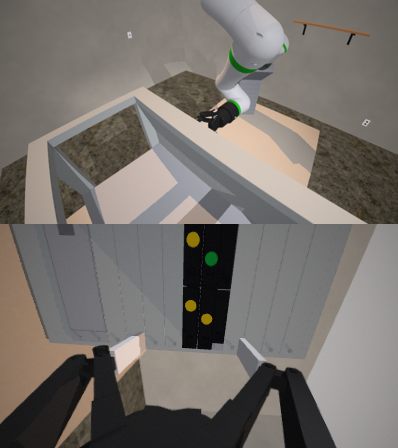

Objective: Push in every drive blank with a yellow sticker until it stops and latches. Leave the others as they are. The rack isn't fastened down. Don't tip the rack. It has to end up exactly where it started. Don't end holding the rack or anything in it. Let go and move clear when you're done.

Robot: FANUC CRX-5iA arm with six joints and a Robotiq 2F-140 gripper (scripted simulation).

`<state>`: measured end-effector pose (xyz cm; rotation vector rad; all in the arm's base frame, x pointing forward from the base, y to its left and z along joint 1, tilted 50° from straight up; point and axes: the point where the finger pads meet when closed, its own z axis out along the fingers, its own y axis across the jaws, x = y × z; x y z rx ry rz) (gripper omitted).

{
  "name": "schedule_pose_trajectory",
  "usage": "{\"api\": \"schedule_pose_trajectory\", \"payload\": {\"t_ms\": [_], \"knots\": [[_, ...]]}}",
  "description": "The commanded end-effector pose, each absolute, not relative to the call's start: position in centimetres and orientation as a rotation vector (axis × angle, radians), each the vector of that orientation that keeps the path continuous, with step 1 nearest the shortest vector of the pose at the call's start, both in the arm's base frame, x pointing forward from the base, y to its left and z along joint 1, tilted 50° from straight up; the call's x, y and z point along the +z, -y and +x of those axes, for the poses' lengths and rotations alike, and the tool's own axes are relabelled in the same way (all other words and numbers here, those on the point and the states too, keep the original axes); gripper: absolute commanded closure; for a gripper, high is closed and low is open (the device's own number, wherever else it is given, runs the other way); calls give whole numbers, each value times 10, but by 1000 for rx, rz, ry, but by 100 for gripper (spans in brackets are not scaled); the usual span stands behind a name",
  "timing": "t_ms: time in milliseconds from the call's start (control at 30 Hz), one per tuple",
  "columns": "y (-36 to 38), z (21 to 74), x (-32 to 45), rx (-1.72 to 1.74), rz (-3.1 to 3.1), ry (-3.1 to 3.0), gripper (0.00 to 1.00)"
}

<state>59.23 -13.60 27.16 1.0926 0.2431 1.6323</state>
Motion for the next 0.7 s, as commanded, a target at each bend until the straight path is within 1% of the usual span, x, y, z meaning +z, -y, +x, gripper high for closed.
{"api": "schedule_pose_trajectory", "payload": {"t_ms": [0, 333, 367, 667], "knots": [[136, 592, 272, 1632, 1093, -243, 0], [136, 592, 272, 1632, 1093, -243, 0], [136, 592, 272, 1632, 1093, -243, 100], [136, 592, 272, 1632, 1093, -243, 100]]}}
